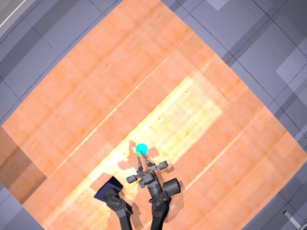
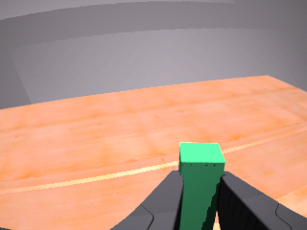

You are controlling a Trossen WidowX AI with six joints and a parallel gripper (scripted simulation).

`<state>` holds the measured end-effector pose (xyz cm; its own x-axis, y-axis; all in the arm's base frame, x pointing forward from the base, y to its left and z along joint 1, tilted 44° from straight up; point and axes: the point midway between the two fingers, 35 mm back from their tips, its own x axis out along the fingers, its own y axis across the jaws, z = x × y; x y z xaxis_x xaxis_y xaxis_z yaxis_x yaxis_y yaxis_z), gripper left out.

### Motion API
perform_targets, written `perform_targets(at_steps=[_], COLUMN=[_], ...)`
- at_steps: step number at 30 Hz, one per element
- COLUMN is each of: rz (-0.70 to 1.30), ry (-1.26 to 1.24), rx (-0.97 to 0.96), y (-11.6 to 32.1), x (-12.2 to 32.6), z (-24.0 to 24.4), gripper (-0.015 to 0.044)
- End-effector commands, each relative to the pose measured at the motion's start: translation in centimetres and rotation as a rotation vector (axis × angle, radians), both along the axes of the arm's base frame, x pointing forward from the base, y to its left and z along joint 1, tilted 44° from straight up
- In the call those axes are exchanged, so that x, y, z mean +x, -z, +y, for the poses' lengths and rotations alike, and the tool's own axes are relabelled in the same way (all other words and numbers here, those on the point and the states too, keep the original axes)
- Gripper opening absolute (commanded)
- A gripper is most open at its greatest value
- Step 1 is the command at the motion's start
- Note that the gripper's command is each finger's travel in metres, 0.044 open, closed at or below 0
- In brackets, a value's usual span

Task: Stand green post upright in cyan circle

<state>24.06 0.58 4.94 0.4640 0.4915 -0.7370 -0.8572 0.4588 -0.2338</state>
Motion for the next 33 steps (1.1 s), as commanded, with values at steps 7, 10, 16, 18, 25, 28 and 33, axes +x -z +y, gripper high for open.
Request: perform_targets(at_steps=[7, 10, 16, 18, 25, 28, 33], rz=[-0.063, -0.063, -0.063, -0.063, -0.060, -0.058, -0.054], ry=[-0.015, -0.015, -0.015, -0.015, -0.015, -0.016, -0.017], rx=[0.014, 0.014, 0.014, 0.014, 0.011, 0.008, 0.004], y=[-0.4, -0.4, -0.4, -0.4, 0.2, 0.8, 2.0], x=[-0.1, -0.1, -0.1, -0.1, -0.1, -0.1, -0.2], z=[-0.1, -0.1, -0.1, -0.1, -0.7, -1.4, -2.5], gripper=[0.0022, 0.0022, 0.0022, 0.0022, 0.0022, 0.0022, 0.0022])
